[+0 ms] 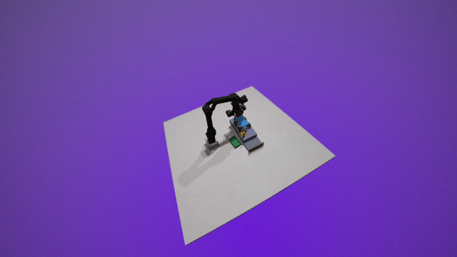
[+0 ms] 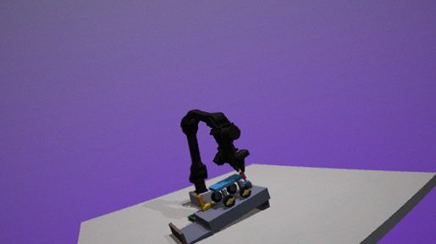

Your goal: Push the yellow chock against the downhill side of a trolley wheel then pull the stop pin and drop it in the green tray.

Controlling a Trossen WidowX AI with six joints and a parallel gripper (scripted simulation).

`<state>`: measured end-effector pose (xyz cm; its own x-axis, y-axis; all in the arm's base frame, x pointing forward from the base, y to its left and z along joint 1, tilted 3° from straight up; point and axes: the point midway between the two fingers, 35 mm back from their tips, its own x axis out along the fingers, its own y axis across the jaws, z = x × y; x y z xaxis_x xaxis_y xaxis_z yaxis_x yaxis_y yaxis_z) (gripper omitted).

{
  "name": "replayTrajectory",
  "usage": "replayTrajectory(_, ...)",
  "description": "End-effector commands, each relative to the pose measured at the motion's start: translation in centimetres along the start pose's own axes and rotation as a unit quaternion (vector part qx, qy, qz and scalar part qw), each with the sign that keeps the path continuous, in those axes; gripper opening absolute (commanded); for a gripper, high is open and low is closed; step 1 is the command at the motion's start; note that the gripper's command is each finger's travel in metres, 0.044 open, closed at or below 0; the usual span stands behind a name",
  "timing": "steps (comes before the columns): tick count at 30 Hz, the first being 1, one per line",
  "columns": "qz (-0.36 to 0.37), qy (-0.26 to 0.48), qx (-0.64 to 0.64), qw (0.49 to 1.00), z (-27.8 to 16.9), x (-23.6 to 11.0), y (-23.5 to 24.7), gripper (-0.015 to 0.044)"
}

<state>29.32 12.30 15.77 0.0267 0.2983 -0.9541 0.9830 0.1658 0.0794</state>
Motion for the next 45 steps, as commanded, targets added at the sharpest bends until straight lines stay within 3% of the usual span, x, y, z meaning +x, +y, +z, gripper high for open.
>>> replayTrajectory(1,-0.004,0.000,0.003,1.000,0.0,0.6,-0.1,0.0190)
replayTrajectory(29,-0.004,0.001,0.003,1.000,0.1,4.0,-0.2,0.0190)
replayTrajectory(33,-0.002,0.002,0.000,1.000,0.0,3.7,-0.1,0.0085)
replayTrajectory(45,-0.002,0.002,0.001,1.000,-0.1,3.6,-0.1,0.0000)
